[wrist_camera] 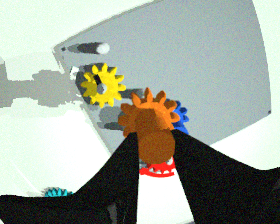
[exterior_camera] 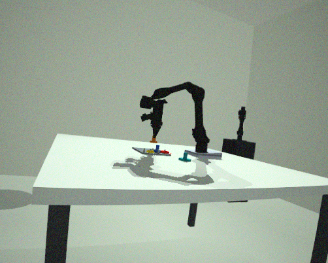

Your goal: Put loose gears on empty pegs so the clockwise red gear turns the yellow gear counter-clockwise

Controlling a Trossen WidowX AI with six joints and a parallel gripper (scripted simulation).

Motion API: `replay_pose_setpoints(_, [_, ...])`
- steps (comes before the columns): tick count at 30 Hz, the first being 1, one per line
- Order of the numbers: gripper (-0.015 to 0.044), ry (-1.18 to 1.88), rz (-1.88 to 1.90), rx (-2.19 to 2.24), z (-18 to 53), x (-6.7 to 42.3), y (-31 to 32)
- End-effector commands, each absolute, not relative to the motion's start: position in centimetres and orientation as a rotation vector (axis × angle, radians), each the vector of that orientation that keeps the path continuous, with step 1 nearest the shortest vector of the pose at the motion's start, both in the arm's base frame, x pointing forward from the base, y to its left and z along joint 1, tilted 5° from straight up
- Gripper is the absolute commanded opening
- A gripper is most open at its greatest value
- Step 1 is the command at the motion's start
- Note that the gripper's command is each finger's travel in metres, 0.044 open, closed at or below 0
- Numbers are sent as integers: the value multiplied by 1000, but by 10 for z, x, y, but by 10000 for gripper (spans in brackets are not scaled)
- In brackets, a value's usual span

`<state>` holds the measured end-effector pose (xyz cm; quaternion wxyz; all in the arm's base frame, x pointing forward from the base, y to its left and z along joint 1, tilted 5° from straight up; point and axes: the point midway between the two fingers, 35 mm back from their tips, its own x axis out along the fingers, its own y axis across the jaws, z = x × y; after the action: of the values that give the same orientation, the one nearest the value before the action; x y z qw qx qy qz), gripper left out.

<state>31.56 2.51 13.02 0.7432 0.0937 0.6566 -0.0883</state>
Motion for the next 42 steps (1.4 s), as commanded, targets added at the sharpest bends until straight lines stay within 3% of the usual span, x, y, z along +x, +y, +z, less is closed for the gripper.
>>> replay_pose_setpoints(1, [0,1446,-145,157,131,315,26])
replay_pose_setpoints(23, [0,1426,322,-369,132,315,25])
replay_pose_setpoints(42, [0,1395,477,-544,122,316,26])
